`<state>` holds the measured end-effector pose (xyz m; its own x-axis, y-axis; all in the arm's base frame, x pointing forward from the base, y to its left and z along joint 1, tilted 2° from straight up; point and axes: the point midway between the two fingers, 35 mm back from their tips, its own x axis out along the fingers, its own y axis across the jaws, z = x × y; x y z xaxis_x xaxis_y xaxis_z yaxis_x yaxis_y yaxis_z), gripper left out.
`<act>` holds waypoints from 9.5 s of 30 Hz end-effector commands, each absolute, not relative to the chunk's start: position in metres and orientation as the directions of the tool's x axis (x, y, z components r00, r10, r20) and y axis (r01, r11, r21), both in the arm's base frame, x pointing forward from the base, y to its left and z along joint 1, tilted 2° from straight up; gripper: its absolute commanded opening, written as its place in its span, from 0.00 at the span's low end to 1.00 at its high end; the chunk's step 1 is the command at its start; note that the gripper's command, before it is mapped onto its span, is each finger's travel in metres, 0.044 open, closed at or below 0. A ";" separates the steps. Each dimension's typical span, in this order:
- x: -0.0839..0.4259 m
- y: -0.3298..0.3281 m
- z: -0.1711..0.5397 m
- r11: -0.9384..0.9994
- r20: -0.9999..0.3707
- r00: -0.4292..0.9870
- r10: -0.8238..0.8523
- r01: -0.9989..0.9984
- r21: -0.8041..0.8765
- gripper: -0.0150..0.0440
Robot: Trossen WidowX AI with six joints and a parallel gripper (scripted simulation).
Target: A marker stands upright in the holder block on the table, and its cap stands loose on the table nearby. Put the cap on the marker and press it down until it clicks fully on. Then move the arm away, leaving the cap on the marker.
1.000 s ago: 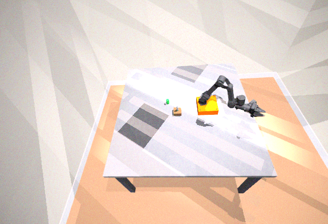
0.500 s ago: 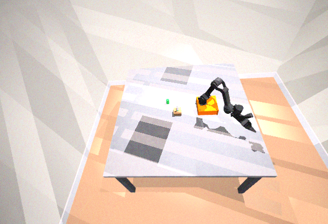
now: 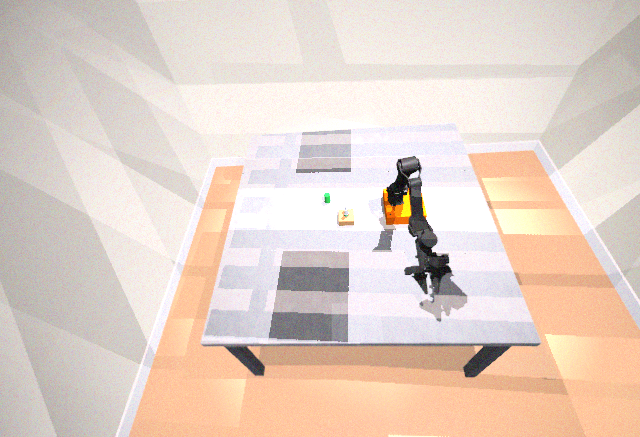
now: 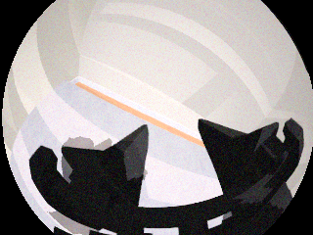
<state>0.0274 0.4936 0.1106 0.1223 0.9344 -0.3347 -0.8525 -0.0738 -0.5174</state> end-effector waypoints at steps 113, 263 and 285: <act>0.329 -0.124 0.009 0.057 -0.998 0.059 -0.014 0.997 0.058 0.42; 0.250 0.016 0.131 0.060 -0.999 0.053 0.001 0.997 0.053 1.00; 0.249 0.020 0.122 0.984 -0.999 0.054 -0.002 0.181 0.007 0.25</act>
<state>0.2494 0.0196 0.1239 0.0499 0.0017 -0.9988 0.5147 0.8569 0.0272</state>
